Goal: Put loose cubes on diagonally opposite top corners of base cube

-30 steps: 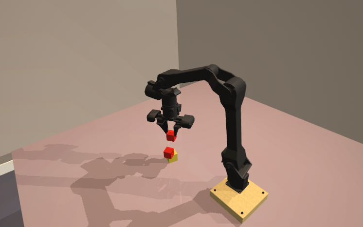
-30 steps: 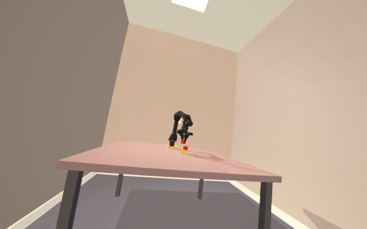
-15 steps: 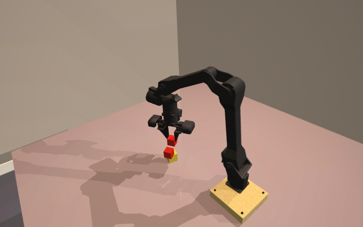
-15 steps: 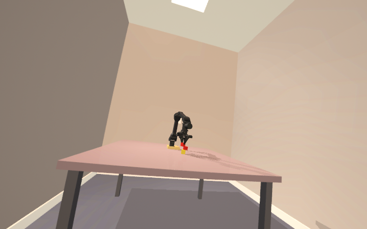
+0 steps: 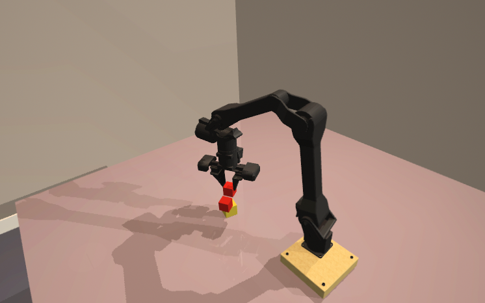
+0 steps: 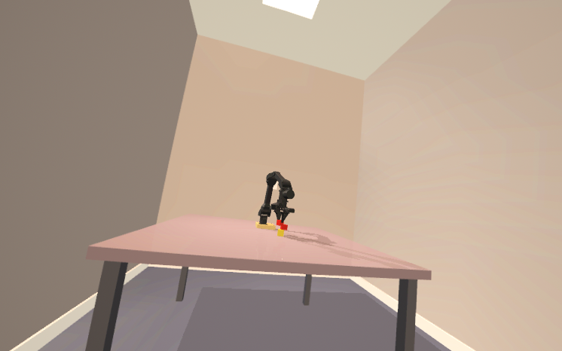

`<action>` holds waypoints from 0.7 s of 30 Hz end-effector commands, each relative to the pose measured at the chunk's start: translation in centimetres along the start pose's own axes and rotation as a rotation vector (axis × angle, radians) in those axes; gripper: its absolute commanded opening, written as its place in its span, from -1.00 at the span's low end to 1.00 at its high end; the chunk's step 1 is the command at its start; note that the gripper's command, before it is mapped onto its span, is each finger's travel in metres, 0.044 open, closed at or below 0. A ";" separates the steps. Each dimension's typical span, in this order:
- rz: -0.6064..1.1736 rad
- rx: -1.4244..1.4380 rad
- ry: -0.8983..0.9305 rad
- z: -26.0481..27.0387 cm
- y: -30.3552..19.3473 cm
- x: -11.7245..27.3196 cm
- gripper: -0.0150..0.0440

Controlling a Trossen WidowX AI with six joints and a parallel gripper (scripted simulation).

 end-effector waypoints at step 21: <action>0.003 0.006 -0.008 0.0 0.0 -2.4 -0.14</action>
Point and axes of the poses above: the point midway between the two fingers, 35 mm back from their tips, its own x axis back along the fingers, its own z axis across the jaws, y = z × x, the point moved 9 cm from there along x, back along the fingers, and after that the axes turned 12 degrees about x, right-handed, at the moved point
